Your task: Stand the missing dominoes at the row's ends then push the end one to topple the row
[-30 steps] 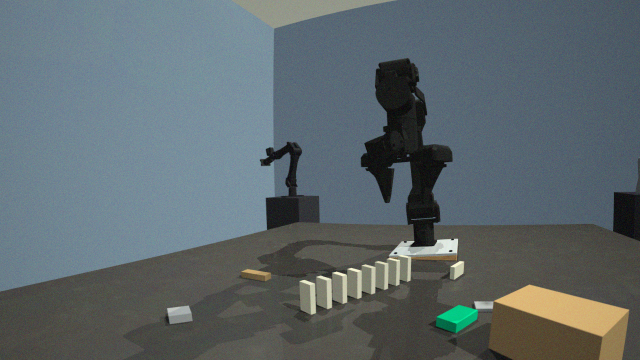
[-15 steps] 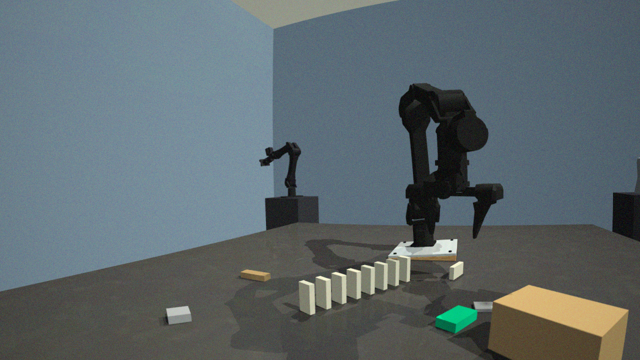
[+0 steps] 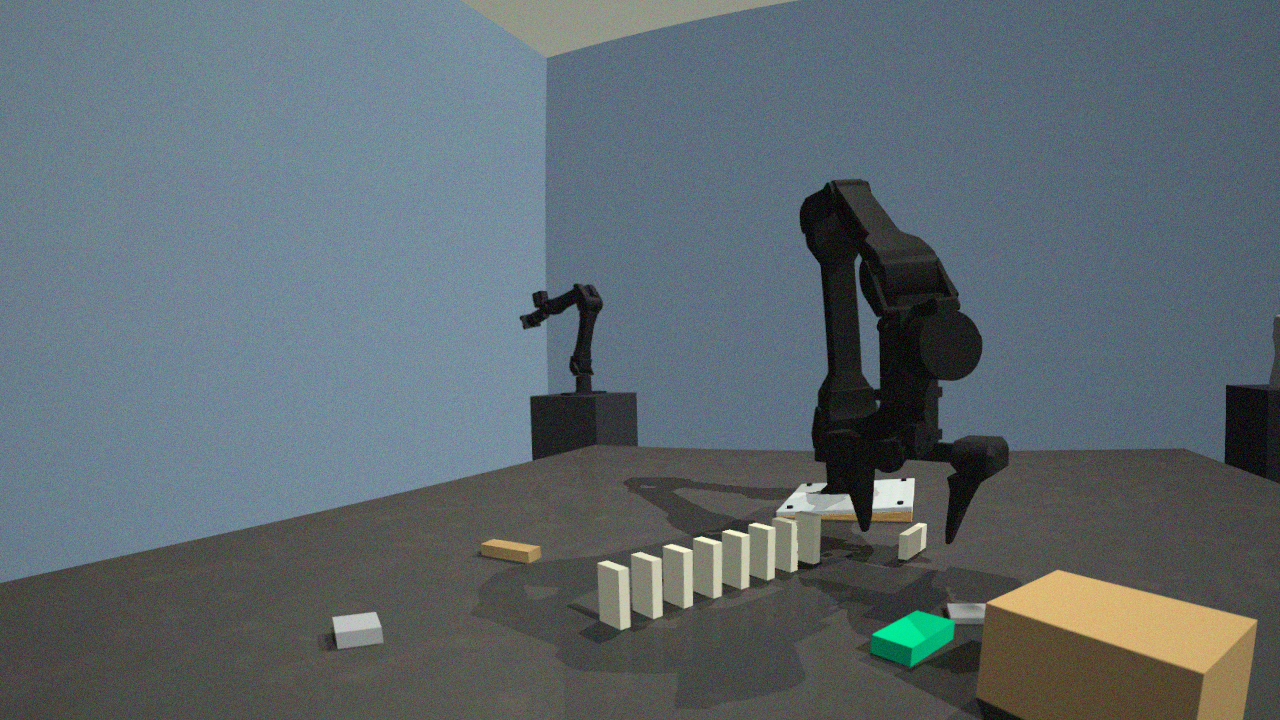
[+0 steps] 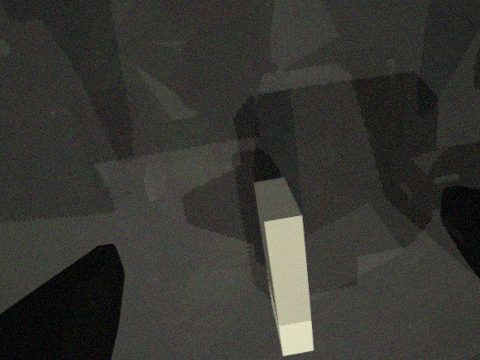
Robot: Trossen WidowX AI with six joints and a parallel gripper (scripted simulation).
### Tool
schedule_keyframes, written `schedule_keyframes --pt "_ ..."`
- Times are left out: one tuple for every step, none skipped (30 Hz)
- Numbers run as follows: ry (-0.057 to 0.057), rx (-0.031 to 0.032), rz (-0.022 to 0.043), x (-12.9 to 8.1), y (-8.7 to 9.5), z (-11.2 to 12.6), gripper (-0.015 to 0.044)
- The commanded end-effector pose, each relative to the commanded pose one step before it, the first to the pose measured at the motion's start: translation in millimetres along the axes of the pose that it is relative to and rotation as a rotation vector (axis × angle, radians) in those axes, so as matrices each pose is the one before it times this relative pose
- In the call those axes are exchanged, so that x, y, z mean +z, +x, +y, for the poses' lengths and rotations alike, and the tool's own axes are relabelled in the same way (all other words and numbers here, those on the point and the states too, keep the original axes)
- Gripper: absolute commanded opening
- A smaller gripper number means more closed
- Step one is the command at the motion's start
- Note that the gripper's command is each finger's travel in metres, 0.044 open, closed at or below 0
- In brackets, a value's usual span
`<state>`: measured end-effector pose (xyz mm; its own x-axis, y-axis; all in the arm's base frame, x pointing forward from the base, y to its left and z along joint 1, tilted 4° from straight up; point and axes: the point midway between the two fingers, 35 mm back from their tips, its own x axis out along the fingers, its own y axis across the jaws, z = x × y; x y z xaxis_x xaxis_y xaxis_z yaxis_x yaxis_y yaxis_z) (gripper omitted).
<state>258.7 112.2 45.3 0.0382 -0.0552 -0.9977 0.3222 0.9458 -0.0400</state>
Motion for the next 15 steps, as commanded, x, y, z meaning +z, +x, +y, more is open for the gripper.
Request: schedule_keyframes --pt "-0.0034 0.00105 0.00033 -0.19 6.16 -0.03 0.044" --pt "0.0 -0.00002 0.0 -0.05 1.67 -0.04 0.044" --pt "0.0 -0.00002 0.0 -0.05 1.66 -0.05 0.044" --pt "0.0 -0.00002 0.00001 -0.06 1.66 -0.06 0.044" --pt "0.0 -0.00002 0.00001 -0.07 1.66 -0.06 0.044" --pt "0.0 -0.00002 0.00001 -0.08 1.65 -0.07 0.044" --pt "0.0 -0.00002 0.00001 -0.07 1.36 -0.07 0.044" --pt "0.0 -0.00001 0.0 -0.04 0.82 -0.04 0.044" --pt "0.0 0.0 0.0 -0.02 0.27 -0.01 0.044" --pt "0.0 0.0 0.0 0.0 0.0 0.0 0.044" --pt "0.0 0.0 0.0 0.0 0.0 0.0 0.044" --pt "0.0 0.0 0.0 0.0 0.0 0.0 0.044" --pt "0.0 0.0 0.0 0.0 0.0 0.0 0.044" --pt "0.0 0.0 0.0 0.0 0.0 0.0 0.0414" --pt "0.0 0.0 0.0 0.0 0.0 0.0 0.0387"
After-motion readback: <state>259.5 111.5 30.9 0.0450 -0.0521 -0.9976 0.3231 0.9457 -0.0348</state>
